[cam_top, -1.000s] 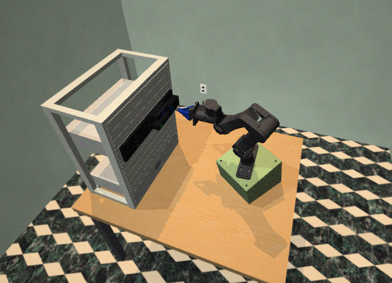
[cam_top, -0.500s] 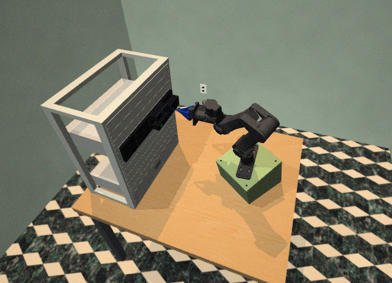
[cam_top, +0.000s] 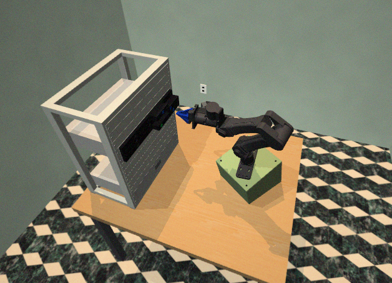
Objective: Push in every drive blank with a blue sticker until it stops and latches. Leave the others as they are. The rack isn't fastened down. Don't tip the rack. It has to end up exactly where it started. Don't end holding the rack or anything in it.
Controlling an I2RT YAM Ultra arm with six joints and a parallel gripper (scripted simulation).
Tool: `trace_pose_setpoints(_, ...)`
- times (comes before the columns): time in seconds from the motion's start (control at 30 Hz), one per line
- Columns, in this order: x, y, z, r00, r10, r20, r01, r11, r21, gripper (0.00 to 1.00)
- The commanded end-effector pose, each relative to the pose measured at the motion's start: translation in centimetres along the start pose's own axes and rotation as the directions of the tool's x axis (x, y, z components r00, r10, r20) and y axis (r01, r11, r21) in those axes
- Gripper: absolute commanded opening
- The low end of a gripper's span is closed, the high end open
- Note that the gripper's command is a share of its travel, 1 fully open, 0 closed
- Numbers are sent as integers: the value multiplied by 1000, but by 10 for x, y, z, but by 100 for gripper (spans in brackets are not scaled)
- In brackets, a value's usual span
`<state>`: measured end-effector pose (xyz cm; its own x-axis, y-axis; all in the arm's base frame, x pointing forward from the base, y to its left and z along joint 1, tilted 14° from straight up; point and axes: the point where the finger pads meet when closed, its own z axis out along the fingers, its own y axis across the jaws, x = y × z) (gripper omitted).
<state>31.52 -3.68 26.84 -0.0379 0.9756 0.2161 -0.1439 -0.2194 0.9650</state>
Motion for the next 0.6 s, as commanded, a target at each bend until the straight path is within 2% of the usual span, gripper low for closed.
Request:
trace_pose_setpoints(0.0,13,21,-6,999,-22,44,23,1000,-18,0)
trace_pose_setpoints(0.2,33,30,-14,999,-19,45,20,1000,-19,0)
trace_pose_setpoints(0.57,39,32,-17,999,-18,45,18,1000,-19,0)
